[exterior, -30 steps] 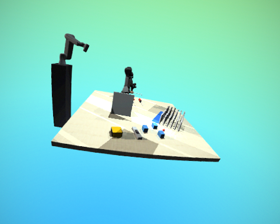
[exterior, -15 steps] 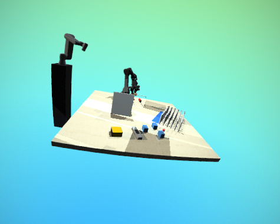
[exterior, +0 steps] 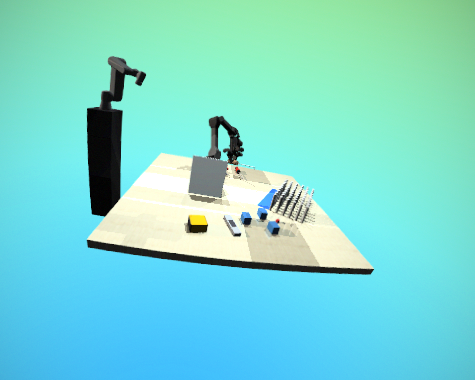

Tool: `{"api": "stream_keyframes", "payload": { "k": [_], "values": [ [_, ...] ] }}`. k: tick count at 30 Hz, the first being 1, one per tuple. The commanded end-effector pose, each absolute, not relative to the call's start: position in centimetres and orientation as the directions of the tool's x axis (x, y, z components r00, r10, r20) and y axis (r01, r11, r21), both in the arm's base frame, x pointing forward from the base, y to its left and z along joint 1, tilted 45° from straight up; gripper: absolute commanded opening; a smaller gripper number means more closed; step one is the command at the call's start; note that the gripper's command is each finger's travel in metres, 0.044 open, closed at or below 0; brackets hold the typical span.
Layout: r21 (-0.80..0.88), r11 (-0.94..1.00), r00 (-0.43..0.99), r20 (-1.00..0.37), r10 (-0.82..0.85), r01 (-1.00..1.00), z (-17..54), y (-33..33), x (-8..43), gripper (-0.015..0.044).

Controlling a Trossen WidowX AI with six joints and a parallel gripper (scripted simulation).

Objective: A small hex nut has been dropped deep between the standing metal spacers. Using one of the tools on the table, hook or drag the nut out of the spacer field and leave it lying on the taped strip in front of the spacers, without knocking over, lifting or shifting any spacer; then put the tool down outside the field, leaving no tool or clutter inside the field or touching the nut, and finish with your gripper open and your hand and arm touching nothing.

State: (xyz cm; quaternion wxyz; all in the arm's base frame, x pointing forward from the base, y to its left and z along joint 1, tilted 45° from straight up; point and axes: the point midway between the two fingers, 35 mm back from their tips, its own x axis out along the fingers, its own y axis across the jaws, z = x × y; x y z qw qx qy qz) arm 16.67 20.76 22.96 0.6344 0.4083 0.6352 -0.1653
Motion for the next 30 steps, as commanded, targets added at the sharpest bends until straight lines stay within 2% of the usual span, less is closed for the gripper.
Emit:
{"api": "stream_keyframes", "payload": {
  "k": [1,30],
  "values": [
    [0.294,0.628,0.119,-0.945,0.306,0.721,22.0,19.9,17.7,0.0],
    [0.359,0.677,0.072,-0.908,0.412,0.643,16.9,12.5,24.1,0.0]
  ]
}}
